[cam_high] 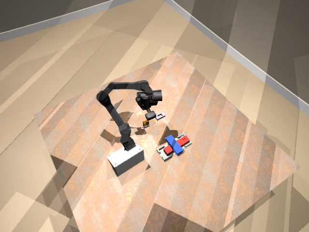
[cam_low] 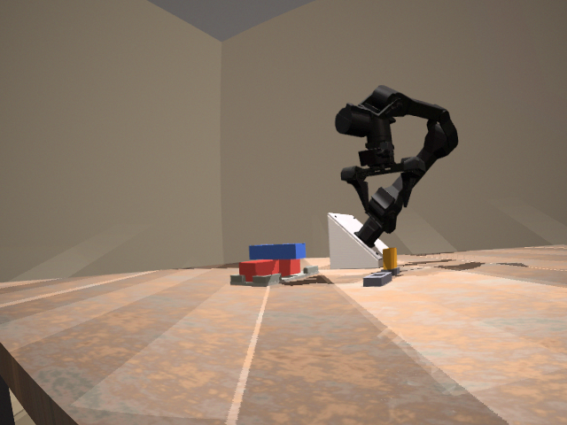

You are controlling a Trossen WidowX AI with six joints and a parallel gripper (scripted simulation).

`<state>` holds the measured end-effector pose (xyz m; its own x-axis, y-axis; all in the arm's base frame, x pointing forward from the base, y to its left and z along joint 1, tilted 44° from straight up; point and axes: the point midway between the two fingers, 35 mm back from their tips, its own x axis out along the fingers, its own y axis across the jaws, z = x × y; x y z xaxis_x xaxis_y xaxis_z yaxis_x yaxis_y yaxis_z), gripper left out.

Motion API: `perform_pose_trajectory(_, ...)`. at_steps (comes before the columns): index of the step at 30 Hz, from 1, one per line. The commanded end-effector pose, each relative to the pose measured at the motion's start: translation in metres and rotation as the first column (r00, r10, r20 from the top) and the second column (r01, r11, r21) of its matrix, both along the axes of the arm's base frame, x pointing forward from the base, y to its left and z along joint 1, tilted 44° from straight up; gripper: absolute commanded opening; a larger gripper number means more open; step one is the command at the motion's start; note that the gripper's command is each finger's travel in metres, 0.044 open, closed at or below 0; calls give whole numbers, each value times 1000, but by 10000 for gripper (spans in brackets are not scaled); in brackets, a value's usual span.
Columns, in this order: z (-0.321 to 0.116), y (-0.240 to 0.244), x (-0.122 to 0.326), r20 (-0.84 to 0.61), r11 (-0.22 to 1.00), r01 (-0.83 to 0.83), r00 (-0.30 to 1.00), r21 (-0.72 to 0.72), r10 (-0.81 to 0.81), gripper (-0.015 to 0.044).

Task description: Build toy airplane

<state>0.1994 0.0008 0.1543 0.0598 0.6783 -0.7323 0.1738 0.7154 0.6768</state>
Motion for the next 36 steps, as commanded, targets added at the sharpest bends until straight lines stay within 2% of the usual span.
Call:
perform_pose_trajectory(1,-17,20,0,-3,1000,-2,1000,3,2,440)
perform_pose_trajectory(4,-36,39,0,-2,1000,-2,1000,7,2,440)
perform_pose_trajectory(36,-72,73,5,-1,1000,-2,1000,6,2,440)
